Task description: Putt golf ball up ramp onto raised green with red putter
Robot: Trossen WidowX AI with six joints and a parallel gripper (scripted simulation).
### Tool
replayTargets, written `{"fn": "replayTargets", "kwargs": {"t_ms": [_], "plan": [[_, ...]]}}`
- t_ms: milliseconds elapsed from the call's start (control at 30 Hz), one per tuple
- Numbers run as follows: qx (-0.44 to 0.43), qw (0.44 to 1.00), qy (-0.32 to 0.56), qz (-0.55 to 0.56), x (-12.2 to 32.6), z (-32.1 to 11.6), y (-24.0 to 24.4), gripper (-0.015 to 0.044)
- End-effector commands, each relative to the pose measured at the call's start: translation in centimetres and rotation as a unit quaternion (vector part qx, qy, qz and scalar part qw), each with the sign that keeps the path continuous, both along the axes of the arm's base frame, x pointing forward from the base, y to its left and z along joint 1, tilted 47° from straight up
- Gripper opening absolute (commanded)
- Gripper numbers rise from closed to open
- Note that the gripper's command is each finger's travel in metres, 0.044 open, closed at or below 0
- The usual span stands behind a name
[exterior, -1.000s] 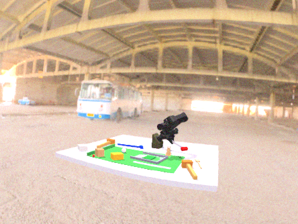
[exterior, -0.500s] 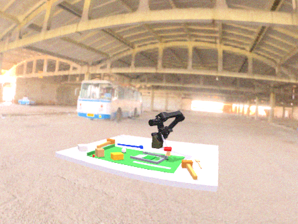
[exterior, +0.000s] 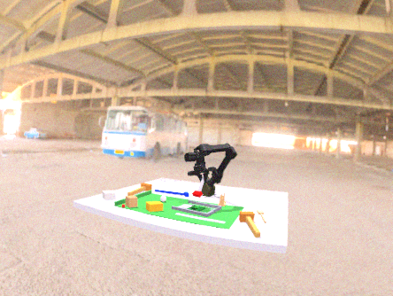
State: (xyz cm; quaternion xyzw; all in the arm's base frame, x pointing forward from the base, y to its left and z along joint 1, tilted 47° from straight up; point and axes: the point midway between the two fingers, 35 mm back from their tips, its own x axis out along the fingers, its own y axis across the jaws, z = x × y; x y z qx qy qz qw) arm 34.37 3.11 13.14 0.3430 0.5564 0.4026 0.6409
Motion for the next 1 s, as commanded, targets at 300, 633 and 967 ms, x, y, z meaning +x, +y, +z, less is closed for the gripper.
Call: {"fn": "replayTargets", "kwargs": {"t_ms": [300, 633, 967], "plan": [[0.007, 0.964, 0.219, -0.148, 3.1, -3.9, -5.9, 0.0000], [0.024, 0.889, 0.381, -0.254, 4.4, -7.4, -10.4, 0.0000], [0.040, 0.819, 0.477, -0.317, 4.7, -9.9, -13.3, 0.0000]]}}
